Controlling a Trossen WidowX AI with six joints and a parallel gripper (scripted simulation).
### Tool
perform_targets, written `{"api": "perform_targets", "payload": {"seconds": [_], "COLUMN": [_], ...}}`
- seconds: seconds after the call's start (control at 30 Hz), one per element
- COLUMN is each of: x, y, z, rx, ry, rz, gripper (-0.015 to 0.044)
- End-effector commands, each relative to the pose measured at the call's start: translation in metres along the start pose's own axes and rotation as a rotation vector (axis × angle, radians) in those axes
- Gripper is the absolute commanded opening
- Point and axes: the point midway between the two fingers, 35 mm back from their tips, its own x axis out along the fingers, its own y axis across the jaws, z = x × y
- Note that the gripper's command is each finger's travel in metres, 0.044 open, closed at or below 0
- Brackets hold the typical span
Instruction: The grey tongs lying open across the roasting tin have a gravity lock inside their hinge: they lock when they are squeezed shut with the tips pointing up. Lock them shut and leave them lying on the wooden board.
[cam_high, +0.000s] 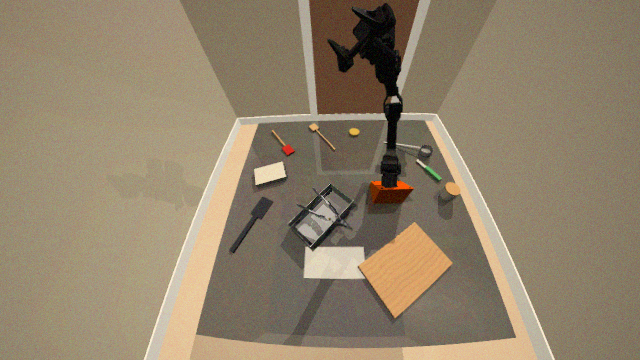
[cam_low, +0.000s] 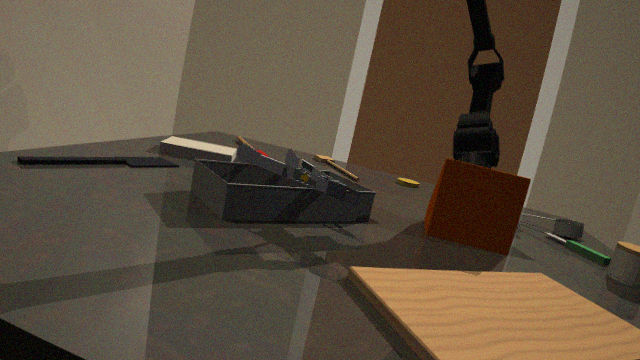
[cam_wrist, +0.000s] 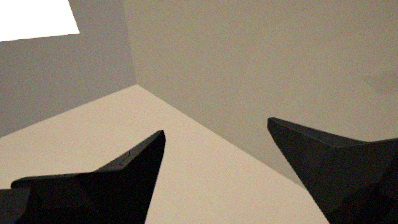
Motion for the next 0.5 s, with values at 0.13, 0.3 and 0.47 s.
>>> {"api": "perform_targets", "payload": {"seconds": [0.13,0.3,0.47], "x": [0.041,0.046,0.034], "y": [-0.064,-0.116,-0.174], "z": [-0.122,-0.191,-0.254], "rx": [-0.537,-0.857,-1.151], "ry": [0.358,0.627,0.938], "rz": [-0.143,-0.171,-0.140], "gripper": [0.0440,0.0440,0.0440]}}
